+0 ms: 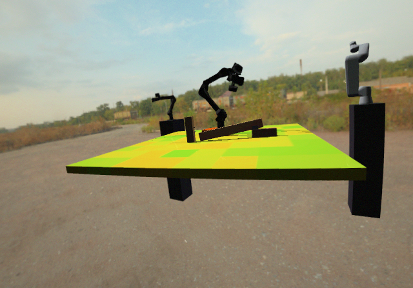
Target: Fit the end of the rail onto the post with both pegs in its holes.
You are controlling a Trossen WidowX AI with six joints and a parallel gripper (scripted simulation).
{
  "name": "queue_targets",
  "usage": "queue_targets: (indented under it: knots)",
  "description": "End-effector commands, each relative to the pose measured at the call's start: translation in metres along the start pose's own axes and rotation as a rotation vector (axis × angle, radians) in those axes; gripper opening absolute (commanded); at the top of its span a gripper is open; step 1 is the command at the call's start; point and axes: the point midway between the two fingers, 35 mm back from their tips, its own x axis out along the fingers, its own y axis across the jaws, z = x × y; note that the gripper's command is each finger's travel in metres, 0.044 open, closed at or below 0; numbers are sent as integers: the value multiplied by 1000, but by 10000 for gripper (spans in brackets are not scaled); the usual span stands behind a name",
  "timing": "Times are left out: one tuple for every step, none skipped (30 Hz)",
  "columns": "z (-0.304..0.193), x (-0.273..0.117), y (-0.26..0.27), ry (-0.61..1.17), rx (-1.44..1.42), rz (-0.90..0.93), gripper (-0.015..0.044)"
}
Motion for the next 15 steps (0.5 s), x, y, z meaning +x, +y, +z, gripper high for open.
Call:
queue_targets:
  knots:
    - [-4, 41, 26, 77, -75, 169, 440]
    - [-7, 50, 33, 93, -87, 212, 440]
    - [-11, 59, 41, 108, -97, 256, 440]
    - [-15, 68, 49, 121, -104, 300, 440]
    - [-20, 77, 57, 133, -110, 346, 440]
    - [-25, 85, 65, 143, -112, 392, 440]
    - [-31, 93, 74, 152, -113, 438, 440]
    - [-37, 101, 83, 159, -110, 485, 440]
    - [-43, 108, 93, 165, -105, 532, 440]
    - [-49, 114, 102, 169, -98, 578, 440]
    - [-56, 120, 112, 171, -88, 624, 440]
    - [-63, 125, 122, 172, -75, 670, 440]
    - [-70, 130, 133, 172, -59, 715, 440]
    - [-77, 134, 143, 170, -41, 760, 440]
    - [-84, 137, 154, 166, -21, 803, 440]
